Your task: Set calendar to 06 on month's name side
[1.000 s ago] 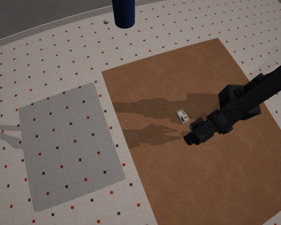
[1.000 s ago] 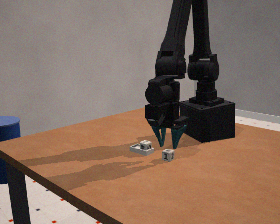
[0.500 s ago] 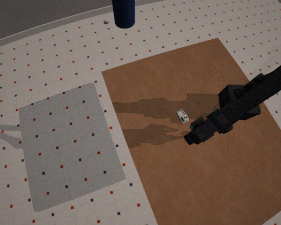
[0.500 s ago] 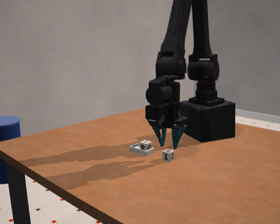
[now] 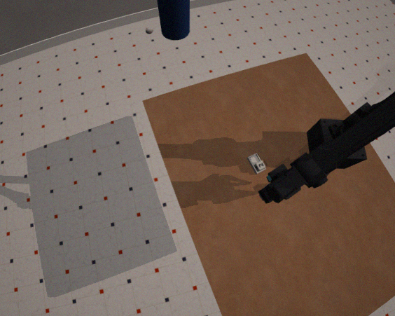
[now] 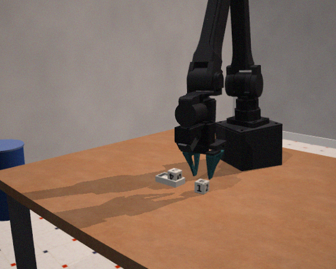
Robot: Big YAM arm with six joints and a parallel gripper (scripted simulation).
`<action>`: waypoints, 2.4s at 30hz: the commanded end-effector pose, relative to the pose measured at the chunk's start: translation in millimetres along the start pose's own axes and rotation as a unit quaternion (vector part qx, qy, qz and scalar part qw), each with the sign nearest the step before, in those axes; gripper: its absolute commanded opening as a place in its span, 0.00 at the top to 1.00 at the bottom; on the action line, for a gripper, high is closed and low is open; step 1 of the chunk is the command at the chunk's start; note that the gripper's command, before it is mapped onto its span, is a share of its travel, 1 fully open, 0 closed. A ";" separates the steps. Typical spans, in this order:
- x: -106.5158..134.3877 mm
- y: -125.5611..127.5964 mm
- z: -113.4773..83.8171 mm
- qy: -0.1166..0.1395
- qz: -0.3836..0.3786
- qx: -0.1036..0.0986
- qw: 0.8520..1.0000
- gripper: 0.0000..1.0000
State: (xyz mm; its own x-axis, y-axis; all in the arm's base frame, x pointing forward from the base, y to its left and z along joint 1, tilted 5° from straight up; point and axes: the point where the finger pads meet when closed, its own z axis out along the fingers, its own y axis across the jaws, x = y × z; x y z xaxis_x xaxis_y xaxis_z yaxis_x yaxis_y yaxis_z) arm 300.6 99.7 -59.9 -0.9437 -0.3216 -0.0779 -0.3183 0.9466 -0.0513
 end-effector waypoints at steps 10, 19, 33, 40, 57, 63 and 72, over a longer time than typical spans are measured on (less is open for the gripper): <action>-0.5 -4.9 3.9 -0.003 0.000 0.001 1.000 0.55; -10.4 -4.9 1.3 -0.010 0.001 0.001 1.000 0.55; -20.5 -4.9 -1.7 -0.018 0.001 0.001 1.000 0.55; -20.5 -4.9 -1.7 -0.018 0.001 0.001 1.000 0.55; -20.5 -4.9 -1.7 -0.018 0.001 0.001 1.000 0.55; -21.8 -4.9 -2.1 -0.019 0.001 0.001 1.000 0.55; -24.3 -4.8 -2.7 -0.019 0.001 0.001 1.000 0.55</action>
State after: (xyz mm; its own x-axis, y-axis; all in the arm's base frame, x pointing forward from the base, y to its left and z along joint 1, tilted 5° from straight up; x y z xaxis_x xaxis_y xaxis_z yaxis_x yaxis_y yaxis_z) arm 300.6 99.7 -59.9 -0.9437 -0.3216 -0.0779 -0.3184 0.9466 -0.0513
